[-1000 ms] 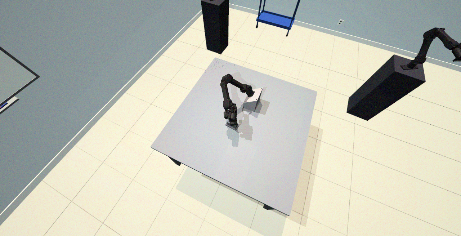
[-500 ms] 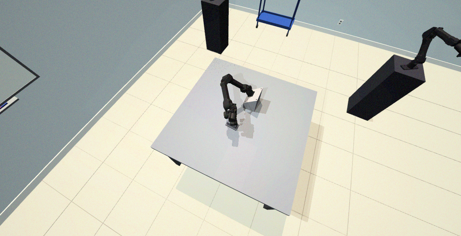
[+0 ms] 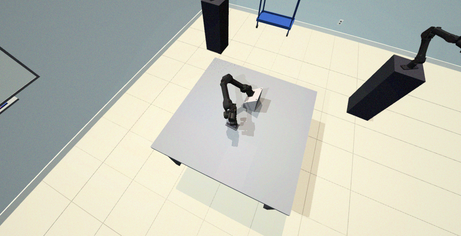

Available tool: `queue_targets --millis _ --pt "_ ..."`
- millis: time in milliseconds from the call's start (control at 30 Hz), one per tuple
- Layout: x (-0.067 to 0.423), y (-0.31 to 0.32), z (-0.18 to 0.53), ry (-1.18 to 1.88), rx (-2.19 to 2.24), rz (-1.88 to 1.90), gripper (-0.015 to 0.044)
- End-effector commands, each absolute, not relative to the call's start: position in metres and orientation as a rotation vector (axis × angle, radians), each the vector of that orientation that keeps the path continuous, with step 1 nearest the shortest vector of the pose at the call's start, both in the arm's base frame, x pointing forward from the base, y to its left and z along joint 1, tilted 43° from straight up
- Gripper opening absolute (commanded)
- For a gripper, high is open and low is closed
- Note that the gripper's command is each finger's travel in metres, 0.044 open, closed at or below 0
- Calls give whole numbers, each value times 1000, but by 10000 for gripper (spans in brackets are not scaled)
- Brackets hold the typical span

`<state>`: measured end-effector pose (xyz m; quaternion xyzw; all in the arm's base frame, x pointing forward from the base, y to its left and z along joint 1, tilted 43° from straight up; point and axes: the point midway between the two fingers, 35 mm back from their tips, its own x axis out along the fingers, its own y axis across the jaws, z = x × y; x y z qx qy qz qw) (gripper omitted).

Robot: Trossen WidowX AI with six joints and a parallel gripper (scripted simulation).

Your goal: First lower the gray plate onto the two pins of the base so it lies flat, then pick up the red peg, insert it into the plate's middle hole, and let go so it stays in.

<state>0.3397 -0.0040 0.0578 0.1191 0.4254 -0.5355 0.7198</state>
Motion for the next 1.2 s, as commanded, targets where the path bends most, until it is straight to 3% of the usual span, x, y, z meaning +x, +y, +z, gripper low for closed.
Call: queue_targets --millis 0,1167 --pt "340 -5 57 942 260 -1182 0" --pt "341 -15 46 941 259 -1181 0"
